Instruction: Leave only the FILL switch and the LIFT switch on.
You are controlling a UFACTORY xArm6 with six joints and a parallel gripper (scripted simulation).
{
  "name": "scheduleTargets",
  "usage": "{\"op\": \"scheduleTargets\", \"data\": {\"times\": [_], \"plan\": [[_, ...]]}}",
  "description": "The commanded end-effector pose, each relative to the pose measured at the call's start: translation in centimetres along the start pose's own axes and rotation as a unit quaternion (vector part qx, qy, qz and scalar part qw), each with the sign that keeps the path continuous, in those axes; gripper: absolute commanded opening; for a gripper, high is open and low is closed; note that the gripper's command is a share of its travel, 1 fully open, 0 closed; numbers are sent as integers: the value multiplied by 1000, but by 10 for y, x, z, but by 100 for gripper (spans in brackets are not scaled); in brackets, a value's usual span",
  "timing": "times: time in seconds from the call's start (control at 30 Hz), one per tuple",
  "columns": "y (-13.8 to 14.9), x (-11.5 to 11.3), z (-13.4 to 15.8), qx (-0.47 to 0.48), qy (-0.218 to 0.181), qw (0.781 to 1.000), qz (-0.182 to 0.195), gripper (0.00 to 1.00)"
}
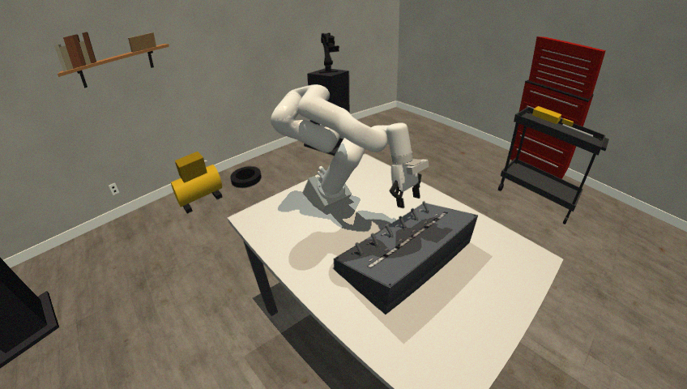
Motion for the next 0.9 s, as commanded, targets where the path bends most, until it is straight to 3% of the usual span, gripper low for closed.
{"op": "scheduleTargets", "data": {"times": [0.0,0.43,0.87], "plan": [[0,-1,-1,1,1,1000,-1,100],[3,-1,-1,1,1,1000,-1,100],[37,-1,-4,1,1,1000,-1,100]]}}
Point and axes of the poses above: the point where the finger pads meet when closed, its own x axis out along the fingers, its own y axis across the jaws, z = x × y, the point moved 6 cm from there along -x, back along the fingers, and after that the axes turned 5 degrees about x, right-handed, at the moved point
